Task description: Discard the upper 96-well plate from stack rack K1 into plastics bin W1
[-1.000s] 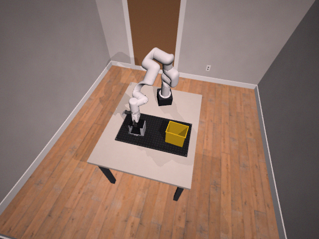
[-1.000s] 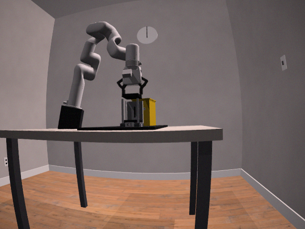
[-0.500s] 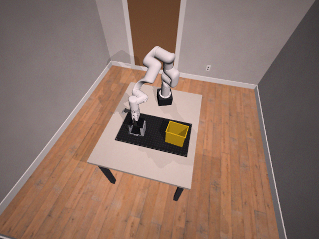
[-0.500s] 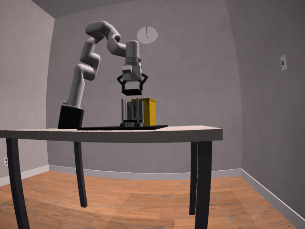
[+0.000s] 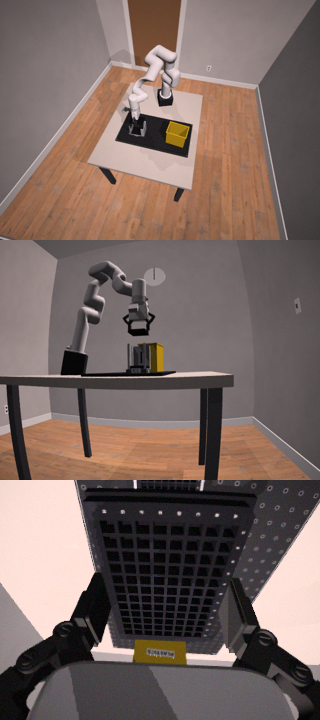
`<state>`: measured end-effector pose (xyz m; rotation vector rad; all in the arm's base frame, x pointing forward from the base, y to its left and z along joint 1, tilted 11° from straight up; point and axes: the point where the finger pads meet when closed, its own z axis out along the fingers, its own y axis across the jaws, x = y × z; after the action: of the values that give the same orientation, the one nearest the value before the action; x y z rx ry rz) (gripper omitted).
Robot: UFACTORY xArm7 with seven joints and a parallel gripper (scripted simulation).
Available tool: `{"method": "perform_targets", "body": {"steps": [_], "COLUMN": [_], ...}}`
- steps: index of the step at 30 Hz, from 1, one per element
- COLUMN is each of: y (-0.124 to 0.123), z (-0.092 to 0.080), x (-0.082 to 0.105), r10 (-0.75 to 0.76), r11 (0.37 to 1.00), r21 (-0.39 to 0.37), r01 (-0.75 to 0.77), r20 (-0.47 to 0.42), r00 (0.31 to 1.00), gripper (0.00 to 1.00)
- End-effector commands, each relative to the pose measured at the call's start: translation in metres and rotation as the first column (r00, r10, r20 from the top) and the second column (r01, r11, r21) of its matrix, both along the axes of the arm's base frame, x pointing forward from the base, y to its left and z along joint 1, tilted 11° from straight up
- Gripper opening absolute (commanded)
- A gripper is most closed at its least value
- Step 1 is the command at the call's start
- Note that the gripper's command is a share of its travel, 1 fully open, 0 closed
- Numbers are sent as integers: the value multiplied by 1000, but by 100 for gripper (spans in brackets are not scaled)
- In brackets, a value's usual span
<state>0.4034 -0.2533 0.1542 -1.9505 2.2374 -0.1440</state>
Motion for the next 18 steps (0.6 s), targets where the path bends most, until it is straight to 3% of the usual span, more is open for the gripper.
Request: {"method": "perform_targets", "body": {"steps": [1,18], "y": [-1,-2], "z": [7,32], "x": [0,-5], "r10": [-1,-1], "r11": [1000,1000], "r21": [-3,-3], "r01": [1,1], "r20": [4,4], "r00": [1000,1000], "gripper": [0,0]}}
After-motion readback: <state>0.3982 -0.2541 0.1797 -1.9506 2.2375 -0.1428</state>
